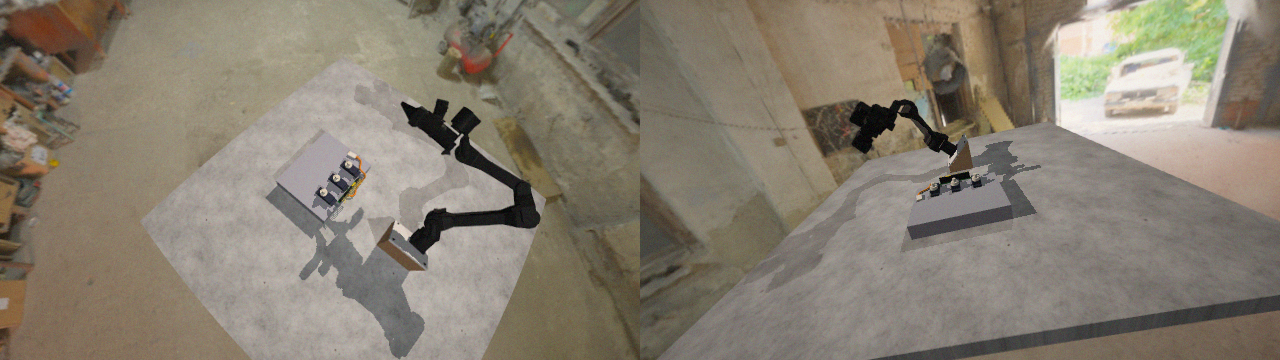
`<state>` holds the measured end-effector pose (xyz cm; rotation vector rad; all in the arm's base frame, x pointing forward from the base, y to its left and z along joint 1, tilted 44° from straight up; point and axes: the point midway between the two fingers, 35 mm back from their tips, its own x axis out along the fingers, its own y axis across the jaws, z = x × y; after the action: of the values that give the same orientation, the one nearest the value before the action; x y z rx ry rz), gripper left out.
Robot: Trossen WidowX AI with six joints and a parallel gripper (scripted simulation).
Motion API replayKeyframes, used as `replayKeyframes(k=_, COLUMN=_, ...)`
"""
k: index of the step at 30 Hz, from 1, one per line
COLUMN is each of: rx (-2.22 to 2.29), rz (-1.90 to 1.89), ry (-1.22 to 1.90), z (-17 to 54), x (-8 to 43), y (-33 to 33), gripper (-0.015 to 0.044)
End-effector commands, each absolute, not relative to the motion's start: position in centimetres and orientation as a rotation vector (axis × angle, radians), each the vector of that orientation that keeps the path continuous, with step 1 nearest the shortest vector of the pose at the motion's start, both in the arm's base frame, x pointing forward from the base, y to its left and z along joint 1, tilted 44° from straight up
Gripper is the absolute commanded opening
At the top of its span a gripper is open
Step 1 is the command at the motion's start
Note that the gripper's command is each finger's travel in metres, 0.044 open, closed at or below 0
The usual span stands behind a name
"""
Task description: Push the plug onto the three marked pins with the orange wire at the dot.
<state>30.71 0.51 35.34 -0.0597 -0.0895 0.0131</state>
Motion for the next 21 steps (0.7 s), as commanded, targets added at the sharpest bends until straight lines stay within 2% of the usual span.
replayKeyframes(k=1, rx=-0.001, rz=-0.001, ry=-0.058, z=32.8, x=31.5, y=0.0, gripper=0.0115)
replayKeyframes(k=21, rx=-0.091, rz=-0.155, ry=0.495, z=25.5, x=37.6, y=-0.4, gripper=0.0115)
